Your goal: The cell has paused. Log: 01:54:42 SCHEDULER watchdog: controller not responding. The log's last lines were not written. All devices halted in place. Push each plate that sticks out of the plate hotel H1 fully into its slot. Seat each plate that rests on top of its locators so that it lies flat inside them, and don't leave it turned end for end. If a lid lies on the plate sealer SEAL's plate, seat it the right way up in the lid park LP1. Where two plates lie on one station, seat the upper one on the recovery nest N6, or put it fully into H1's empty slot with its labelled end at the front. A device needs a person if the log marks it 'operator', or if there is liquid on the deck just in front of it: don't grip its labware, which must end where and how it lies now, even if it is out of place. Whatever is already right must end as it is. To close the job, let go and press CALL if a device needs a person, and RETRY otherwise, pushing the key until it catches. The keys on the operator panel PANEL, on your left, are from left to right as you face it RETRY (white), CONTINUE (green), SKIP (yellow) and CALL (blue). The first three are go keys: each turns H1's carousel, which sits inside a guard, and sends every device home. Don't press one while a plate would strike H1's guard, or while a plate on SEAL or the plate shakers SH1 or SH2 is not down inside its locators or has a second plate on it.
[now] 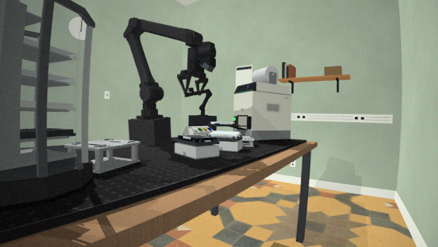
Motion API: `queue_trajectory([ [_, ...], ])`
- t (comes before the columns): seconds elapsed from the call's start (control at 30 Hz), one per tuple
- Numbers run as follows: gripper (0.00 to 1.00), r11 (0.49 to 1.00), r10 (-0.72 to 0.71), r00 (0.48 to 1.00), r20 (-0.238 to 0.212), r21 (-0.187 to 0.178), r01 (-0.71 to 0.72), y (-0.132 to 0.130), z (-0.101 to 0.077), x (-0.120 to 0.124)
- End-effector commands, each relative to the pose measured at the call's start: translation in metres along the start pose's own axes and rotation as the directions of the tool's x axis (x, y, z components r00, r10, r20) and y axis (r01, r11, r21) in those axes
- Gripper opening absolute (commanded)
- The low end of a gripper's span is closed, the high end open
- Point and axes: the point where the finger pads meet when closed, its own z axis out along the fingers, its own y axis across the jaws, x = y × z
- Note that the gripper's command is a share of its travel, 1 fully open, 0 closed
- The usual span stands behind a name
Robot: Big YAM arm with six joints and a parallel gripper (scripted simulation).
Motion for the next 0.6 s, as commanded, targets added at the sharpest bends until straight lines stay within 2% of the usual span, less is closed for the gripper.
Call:
queue_trajectory([
  [0.0, 1.0, 1.0, 0.02, 0.999, 0.031, -0.003, -0.02, -0.002, -0.011, -0.01],
  [0.27, 1.0, 1.0, 0.02, 0.999, 0.031, -0.003, -0.02, -0.002, -0.011, -0.01],
  [0.3, 1.0, 0.999, 0.043, 0.997, 0.061, -0.007, -0.042, -0.005, -0.028, -0.018],
  [0.57, 1.0, 1.0, 0.023, 0.998, 0.063, -0.008, -0.023, 0.001, -0.051, -0.016],
])
